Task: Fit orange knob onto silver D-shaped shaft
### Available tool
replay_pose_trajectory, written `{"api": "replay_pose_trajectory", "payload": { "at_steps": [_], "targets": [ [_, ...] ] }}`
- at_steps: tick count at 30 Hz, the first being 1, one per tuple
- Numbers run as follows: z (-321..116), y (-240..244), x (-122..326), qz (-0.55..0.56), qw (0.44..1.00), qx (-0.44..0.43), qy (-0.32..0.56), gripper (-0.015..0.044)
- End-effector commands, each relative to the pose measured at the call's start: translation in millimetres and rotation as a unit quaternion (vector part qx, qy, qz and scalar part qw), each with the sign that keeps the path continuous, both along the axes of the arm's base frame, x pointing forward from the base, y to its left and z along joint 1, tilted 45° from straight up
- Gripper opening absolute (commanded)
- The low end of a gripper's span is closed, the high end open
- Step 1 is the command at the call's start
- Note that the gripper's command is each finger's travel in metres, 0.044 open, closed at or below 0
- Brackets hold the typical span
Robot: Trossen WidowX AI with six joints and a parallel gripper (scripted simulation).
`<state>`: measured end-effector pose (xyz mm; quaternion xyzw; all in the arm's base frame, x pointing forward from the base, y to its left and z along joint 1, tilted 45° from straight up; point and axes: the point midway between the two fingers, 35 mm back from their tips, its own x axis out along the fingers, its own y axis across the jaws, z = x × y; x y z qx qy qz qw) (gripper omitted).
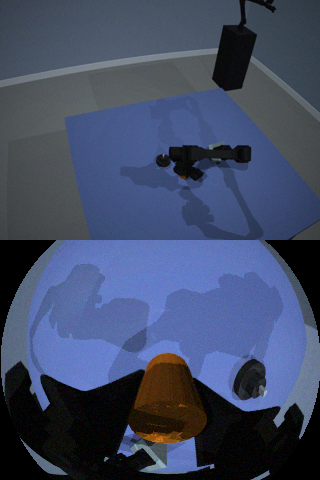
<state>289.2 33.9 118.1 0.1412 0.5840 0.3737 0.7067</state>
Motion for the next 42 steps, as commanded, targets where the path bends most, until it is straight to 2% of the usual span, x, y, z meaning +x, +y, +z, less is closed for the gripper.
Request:
{"api": "replay_pose_trajectory", "payload": {
  "at_steps": [1, 10, 18, 42],
  "targets": [
    [19.1, -20.6, 0.4, -0.007, 1.000, -0.005, -0.008, 0.0000],
    [56.8, -54.4, -9.0, -0.014, 1.000, -0.008, -0.016, 0.0000],
    [59.5, -56.0, -10.0, -0.018, 1.000, -0.017, -0.017, 0.0000],
    [102.7, -79.6, -22.1, -0.092, 0.960, -0.256, -0.071, 0.0000]
  ]
}}
